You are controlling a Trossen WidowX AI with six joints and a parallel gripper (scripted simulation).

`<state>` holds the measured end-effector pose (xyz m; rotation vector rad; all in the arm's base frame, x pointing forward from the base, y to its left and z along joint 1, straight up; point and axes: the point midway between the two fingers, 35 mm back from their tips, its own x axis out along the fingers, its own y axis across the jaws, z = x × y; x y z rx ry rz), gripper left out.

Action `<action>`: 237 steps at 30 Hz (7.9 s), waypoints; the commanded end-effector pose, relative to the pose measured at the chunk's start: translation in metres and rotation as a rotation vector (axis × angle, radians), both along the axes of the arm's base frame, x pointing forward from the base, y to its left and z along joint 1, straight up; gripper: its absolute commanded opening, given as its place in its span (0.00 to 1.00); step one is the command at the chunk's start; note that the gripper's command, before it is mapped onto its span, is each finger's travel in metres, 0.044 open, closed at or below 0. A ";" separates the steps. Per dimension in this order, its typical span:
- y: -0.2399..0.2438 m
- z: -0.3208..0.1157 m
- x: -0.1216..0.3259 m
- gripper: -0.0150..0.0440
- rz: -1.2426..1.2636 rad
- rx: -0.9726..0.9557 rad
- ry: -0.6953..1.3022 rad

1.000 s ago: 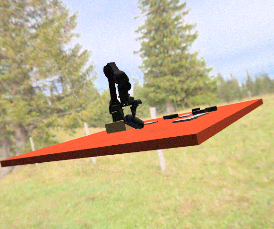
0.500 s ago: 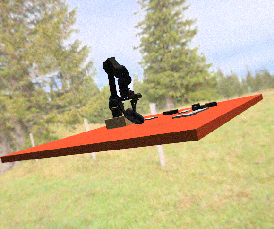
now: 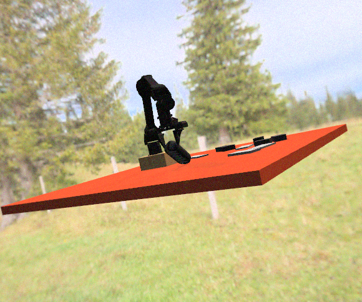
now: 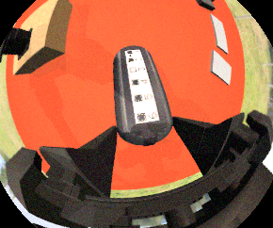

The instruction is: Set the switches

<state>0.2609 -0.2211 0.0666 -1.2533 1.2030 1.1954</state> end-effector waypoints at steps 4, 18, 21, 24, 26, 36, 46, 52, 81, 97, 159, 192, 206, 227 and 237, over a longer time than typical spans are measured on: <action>0.008 0.003 0.000 0.82 0.003 0.008 0.001; 0.017 0.010 0.000 0.82 0.003 0.008 0.001; 0.019 0.011 0.000 0.82 0.003 0.009 0.001; 0.021 0.012 0.000 0.82 0.003 0.009 0.001; 0.023 0.013 0.000 0.82 0.003 0.009 0.001; 0.030 0.016 0.000 0.82 0.003 0.010 0.001; 0.038 0.019 0.000 0.82 0.003 0.010 0.001; 0.042 0.021 -0.001 0.82 0.003 0.011 0.001; 0.065 0.027 -0.001 0.83 0.003 0.013 0.001; 0.078 0.028 -0.001 0.83 0.003 0.014 0.001; 0.153 0.027 -0.003 0.83 0.003 0.020 0.001; 0.190 0.022 -0.003 0.83 0.003 0.023 0.001; 0.201 0.018 -0.004 0.83 0.003 0.024 0.001; 0.217 0.012 -0.004 0.83 0.003 0.026 0.001; 0.224 0.009 -0.004 0.83 0.003 0.027 0.001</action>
